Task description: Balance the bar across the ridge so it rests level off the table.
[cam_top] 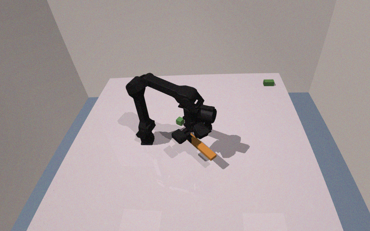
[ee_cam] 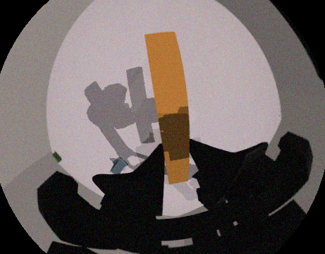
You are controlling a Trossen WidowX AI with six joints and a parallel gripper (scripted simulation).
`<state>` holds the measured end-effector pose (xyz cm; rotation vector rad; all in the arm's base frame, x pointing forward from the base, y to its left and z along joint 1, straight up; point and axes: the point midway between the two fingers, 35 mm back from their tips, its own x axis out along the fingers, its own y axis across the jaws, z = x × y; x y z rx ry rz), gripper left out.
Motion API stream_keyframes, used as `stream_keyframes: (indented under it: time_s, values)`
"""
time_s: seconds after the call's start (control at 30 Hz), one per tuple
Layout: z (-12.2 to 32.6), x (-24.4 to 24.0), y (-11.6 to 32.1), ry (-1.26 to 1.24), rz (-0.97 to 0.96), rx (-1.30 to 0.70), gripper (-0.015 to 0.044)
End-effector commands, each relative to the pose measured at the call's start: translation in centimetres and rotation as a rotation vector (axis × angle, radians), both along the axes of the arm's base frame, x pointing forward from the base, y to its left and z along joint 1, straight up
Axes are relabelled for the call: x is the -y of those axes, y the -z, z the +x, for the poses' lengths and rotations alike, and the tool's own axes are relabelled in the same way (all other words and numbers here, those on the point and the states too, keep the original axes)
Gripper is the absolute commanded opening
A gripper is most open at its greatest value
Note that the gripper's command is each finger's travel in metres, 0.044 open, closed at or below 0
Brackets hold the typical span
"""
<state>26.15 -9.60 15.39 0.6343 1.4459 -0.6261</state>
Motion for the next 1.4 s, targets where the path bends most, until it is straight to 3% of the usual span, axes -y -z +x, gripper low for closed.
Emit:
stream_keyframes:
  time_s: [0.0, 1.37]
  values:
    - [0.6, -0.9, -0.1, 0.055, -0.001, 0.001, 0.0000]
    - [5.2, -14.7, -0.6, 0.675, 0.034, 0.005, 0.0000]
